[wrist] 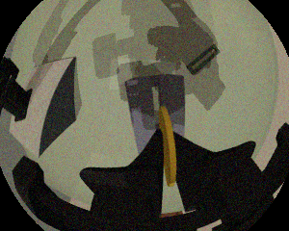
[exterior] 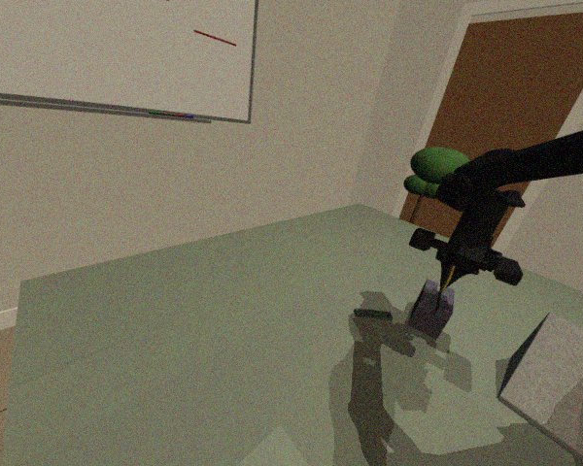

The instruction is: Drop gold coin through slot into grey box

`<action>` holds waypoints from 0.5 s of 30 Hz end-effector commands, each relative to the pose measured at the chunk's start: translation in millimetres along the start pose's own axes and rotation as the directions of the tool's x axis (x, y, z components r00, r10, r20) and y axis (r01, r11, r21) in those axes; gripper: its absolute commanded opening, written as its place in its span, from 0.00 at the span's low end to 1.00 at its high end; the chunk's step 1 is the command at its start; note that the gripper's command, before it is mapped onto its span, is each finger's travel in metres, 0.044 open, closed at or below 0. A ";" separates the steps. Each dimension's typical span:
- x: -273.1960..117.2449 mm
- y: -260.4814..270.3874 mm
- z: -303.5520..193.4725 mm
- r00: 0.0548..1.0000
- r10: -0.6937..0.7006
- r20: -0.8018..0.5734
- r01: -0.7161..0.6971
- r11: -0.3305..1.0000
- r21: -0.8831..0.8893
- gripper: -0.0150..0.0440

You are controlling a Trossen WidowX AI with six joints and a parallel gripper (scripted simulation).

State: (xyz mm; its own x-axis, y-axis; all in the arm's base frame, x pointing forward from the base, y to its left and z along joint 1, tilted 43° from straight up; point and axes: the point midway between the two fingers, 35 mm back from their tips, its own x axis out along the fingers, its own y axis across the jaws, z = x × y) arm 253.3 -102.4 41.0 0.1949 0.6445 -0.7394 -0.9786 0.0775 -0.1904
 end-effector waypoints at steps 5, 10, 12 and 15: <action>4.5 1.1 1.0 1.000 -0.001 0.005 0.001 1.000 0.008 0.25; 6.4 1.9 1.1 1.000 -0.001 0.005 0.001 1.000 0.010 0.25; 7.0 1.9 1.2 1.000 -0.001 0.005 0.001 1.000 0.010 0.25; 8.1 1.7 1.2 1.000 -0.001 0.005 0.001 1.000 0.009 0.25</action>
State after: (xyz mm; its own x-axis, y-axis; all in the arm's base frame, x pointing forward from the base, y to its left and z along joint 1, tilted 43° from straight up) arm 253.7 -98.7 36.9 0.1955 0.6438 -0.7398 -0.9786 0.0790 -0.1898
